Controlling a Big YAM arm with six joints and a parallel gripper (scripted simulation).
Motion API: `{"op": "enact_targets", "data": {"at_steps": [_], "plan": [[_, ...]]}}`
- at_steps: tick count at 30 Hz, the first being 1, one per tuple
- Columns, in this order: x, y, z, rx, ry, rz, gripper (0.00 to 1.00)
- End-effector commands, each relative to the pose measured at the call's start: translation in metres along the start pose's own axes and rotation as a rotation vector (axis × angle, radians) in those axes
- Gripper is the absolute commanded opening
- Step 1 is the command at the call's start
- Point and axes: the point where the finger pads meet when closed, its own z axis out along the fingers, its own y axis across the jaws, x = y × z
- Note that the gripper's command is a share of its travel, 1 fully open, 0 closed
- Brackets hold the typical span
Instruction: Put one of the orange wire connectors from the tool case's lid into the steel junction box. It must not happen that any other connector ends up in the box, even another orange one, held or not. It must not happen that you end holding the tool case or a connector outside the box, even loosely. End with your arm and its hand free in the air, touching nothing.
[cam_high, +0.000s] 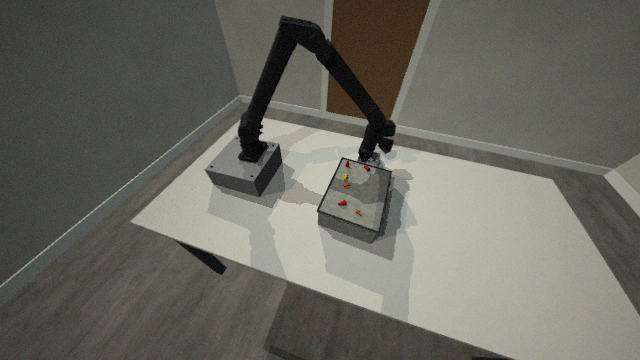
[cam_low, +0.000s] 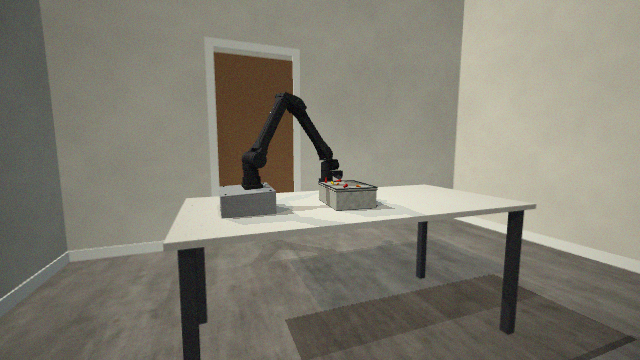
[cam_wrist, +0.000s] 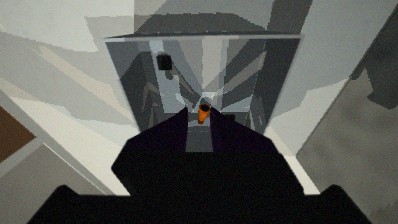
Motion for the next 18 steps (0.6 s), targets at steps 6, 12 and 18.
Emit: {"op": "enact_targets", "data": {"at_steps": [6, 12, 18], "plan": [[-0.018, 0.001, -0.019, -0.017, -0.026, 0.007, 0.25], [-0.023, 0.003, -0.042, -0.026, -0.041, 0.009, 0.25], [-0.025, 0.004, -0.047, -0.029, -0.046, 0.010, 0.25]]}}
